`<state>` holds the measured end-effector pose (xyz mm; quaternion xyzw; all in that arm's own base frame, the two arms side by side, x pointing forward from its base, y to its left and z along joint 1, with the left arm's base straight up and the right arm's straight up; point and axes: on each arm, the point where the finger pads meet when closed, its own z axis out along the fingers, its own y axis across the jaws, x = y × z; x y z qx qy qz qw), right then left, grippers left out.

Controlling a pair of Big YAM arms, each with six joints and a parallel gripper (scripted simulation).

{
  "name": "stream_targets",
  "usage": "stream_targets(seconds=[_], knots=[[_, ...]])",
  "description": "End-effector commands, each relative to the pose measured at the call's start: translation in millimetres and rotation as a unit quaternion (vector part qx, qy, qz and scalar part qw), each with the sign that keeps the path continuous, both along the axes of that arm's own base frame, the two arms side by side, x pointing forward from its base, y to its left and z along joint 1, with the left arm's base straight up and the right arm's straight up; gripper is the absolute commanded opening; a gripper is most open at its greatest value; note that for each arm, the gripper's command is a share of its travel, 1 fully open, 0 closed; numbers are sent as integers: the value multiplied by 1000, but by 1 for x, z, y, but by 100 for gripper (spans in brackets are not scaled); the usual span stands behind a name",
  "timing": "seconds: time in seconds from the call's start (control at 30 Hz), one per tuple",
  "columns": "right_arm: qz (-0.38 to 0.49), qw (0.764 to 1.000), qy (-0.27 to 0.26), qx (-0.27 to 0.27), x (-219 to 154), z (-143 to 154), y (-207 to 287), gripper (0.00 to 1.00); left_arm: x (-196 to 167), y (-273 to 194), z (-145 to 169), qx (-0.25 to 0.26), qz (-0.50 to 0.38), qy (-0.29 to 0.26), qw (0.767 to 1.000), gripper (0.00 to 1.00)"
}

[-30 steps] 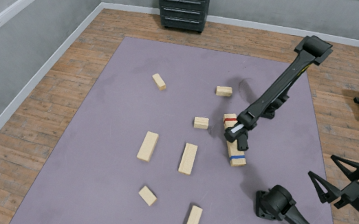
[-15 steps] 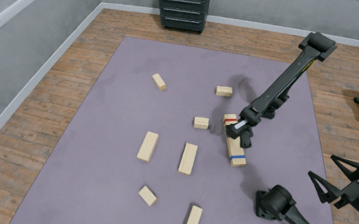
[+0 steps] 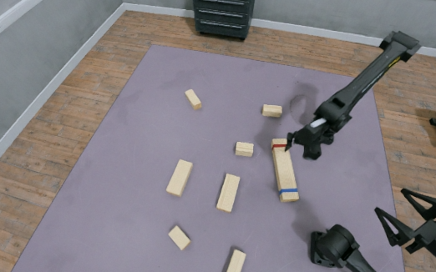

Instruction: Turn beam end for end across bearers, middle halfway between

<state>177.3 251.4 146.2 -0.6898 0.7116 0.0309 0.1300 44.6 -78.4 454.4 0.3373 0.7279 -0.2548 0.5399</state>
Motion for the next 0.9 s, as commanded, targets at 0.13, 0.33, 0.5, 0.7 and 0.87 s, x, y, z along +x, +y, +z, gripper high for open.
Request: stream_targets(seconds=[0.13,0.33,0.5,0.7,0.87], knots=[[-159,976,-27,144,-23,67,-30,100,56,-49,-15,70,-22,38,997,96],[-214,948,-32,232,-38,95,-51,100,122,-119,-74,176,-50,112,977,96],[-230,936,-33,266,-44,105,-59,100,150,-158,-118,236,-68,146,958,96],[-247,917,-34,313,-52,119,-71,100,170,-212,-236,364,-114,208,901,96],[-241,914,-41,323,-54,125,-74,100,165,-233,-315,443,-148,236,852,96]])
